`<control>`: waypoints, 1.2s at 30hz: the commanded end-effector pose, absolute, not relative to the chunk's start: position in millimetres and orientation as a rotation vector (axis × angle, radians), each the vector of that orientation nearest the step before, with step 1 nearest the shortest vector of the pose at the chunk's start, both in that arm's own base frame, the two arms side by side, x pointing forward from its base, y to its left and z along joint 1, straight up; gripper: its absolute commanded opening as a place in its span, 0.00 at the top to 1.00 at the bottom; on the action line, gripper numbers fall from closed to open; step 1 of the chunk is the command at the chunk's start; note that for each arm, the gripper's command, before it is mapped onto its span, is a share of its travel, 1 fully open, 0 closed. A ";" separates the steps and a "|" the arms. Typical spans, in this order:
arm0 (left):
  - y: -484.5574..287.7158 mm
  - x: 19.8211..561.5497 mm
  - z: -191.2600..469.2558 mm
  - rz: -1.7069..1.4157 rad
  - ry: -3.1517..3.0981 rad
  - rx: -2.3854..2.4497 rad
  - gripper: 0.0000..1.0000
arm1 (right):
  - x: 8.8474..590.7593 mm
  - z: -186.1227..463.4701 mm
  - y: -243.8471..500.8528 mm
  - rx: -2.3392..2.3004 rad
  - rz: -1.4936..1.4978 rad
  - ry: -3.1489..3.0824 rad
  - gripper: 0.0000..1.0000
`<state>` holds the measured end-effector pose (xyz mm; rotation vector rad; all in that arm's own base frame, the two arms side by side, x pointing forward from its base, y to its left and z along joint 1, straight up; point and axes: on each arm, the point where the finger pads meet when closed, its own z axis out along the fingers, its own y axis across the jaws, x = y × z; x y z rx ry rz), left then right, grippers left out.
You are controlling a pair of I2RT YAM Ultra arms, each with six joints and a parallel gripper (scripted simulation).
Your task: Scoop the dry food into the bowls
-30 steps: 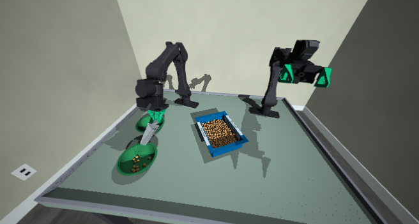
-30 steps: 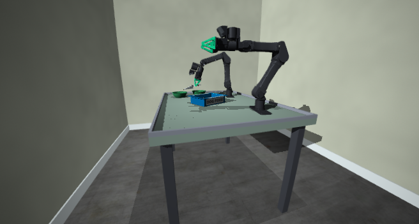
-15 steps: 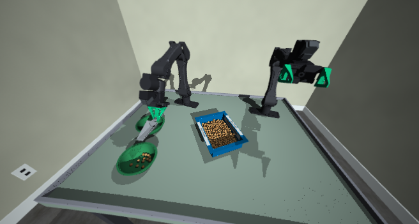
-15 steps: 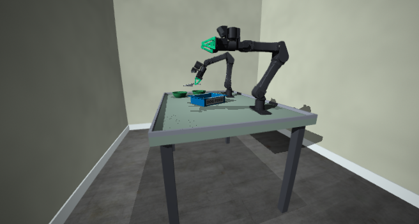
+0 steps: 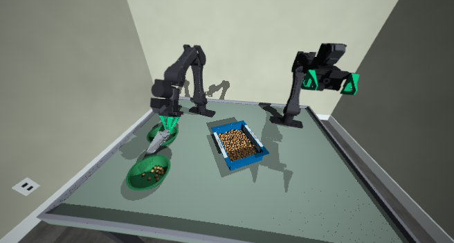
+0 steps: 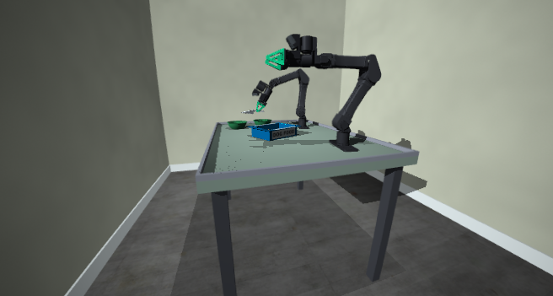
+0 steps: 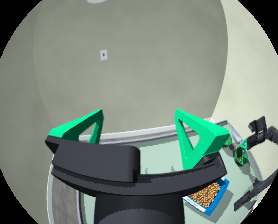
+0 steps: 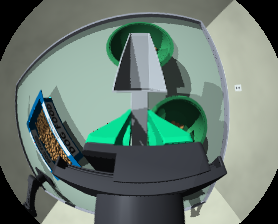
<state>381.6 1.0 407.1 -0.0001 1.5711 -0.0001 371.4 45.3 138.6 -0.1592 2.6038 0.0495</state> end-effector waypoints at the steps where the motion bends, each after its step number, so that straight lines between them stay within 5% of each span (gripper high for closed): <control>1: 1.0 377.2 421.3 0.000 1.535 0.000 0.00 | 366.2 139.0 60.9 -0.223 0.078 2.574 1.00; 15: 1.0 377.2 421.3 0.000 1.535 0.000 0.00 | 299.4 94.0 125.4 -0.512 0.133 2.582 1.00; 36: 1.0 377.2 421.3 0.000 1.535 0.000 0.00 | 294.3 78.6 126.4 -0.533 0.143 2.601 1.00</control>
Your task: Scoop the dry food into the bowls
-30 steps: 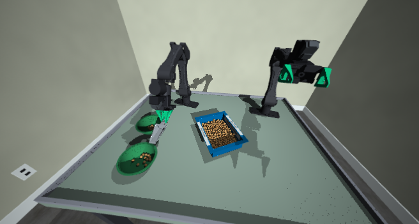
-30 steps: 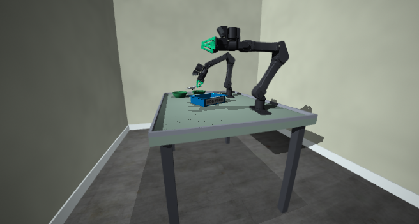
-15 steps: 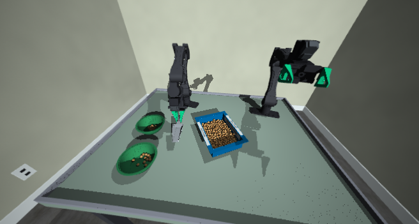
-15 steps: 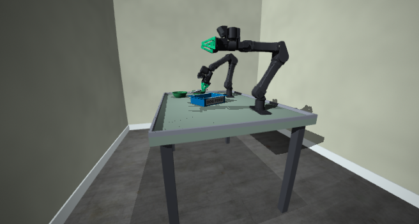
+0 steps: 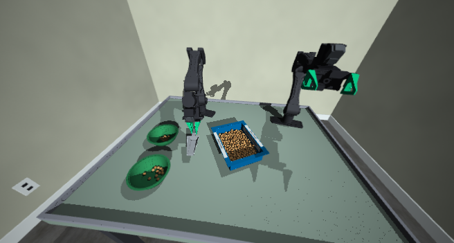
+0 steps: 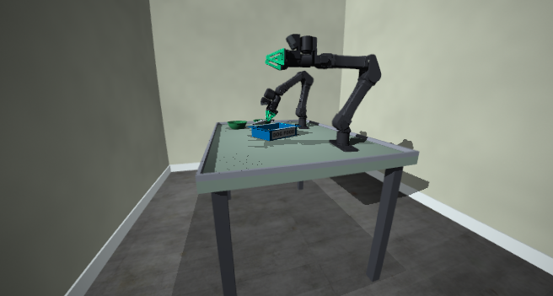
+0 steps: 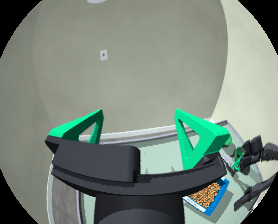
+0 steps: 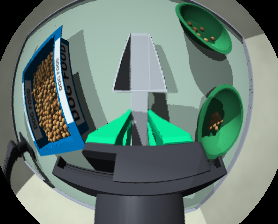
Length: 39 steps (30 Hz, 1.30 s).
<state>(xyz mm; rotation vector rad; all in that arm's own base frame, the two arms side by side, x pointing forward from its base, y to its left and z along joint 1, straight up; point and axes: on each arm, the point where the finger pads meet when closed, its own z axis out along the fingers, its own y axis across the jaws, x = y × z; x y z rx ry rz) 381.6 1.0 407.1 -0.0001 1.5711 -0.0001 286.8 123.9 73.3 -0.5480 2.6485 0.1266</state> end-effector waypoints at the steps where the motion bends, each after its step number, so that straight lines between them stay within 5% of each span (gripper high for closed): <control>1: 1.0 377.2 421.3 0.000 1.535 0.000 0.00 | 298.6 85.9 128.1 -0.529 0.149 2.578 1.00; 39: 1.0 377.2 421.3 0.000 1.535 0.000 0.00 | 297.6 55.1 128.0 -0.542 0.145 2.592 1.00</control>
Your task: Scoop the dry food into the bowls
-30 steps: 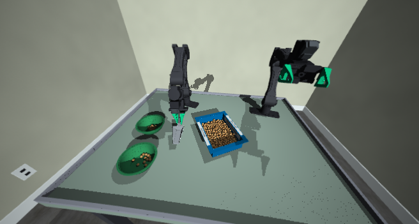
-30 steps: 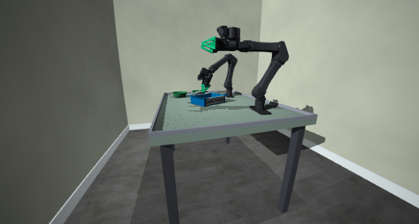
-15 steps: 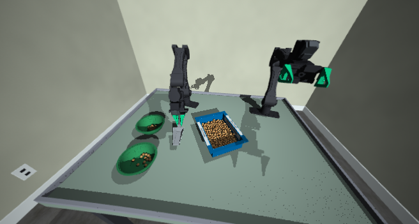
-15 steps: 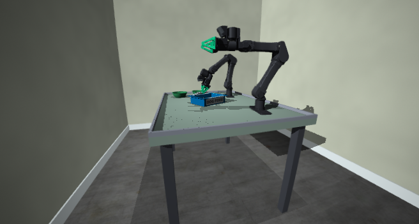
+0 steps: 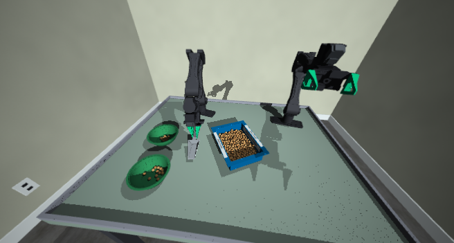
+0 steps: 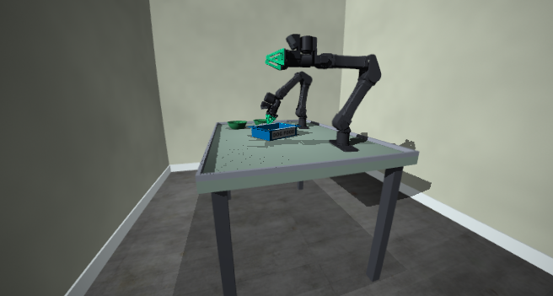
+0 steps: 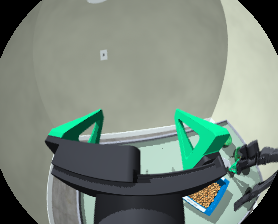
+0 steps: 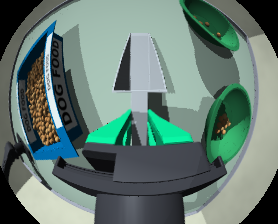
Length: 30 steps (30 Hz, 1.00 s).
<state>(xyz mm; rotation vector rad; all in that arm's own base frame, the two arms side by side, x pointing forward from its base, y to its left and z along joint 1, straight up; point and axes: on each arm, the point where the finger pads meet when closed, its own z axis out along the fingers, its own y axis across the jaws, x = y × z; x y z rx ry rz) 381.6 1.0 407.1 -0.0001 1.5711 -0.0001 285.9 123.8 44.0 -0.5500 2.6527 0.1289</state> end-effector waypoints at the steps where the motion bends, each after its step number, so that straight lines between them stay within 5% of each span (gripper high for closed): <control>1: 1.0 377.2 421.3 0.000 1.535 0.000 0.00 | 291.8 42.5 126.6 -0.549 0.141 2.620 1.00; 18: 1.0 377.2 421.3 0.000 1.535 0.000 0.00 | 297.4 44.3 128.5 -0.541 0.145 2.590 1.00; 19: 1.0 377.2 421.3 0.000 1.535 0.000 0.00 | 301.2 50.0 129.5 -0.538 0.147 2.573 0.68; 30: 1.0 377.2 421.3 0.000 1.535 0.000 0.00 | 301.2 50.0 129.5 -0.538 0.147 2.573 0.68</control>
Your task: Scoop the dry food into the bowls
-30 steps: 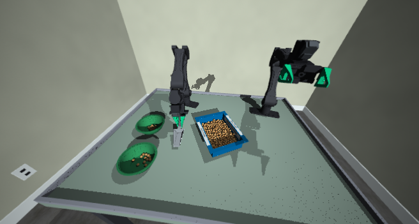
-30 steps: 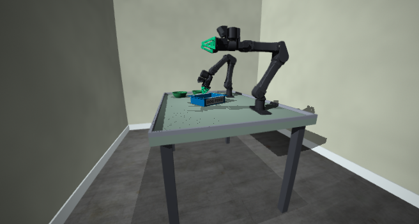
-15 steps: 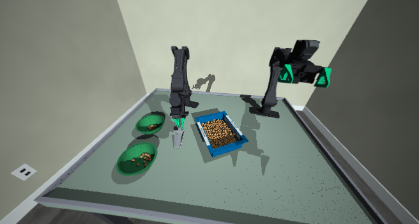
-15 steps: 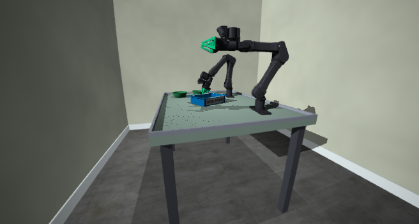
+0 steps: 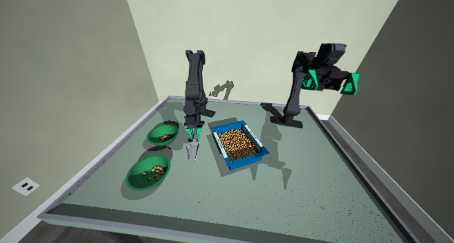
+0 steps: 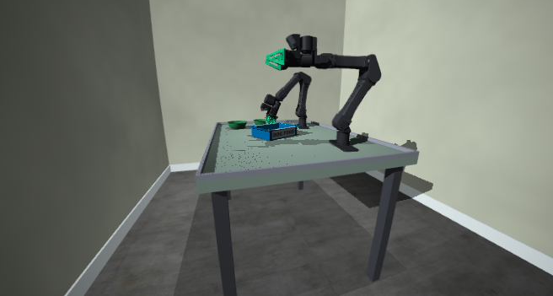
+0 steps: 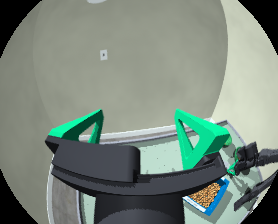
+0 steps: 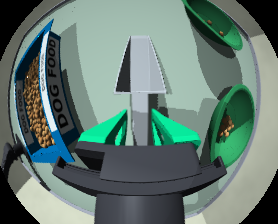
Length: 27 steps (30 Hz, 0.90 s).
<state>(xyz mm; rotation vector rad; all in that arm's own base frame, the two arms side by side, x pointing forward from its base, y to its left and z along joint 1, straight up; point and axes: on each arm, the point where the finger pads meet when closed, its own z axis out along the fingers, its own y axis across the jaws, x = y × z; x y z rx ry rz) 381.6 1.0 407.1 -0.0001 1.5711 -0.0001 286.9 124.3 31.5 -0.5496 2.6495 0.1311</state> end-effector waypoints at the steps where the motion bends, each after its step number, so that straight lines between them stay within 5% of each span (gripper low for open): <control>1: 1.0 377.2 421.3 0.000 1.535 0.000 0.00 | 301.2 50.0 129.5 -0.538 0.147 2.573 0.68; 27: 1.0 377.2 421.3 0.000 1.535 0.000 0.00 | 292.9 102.9 126.0 -0.547 0.138 2.615 0.68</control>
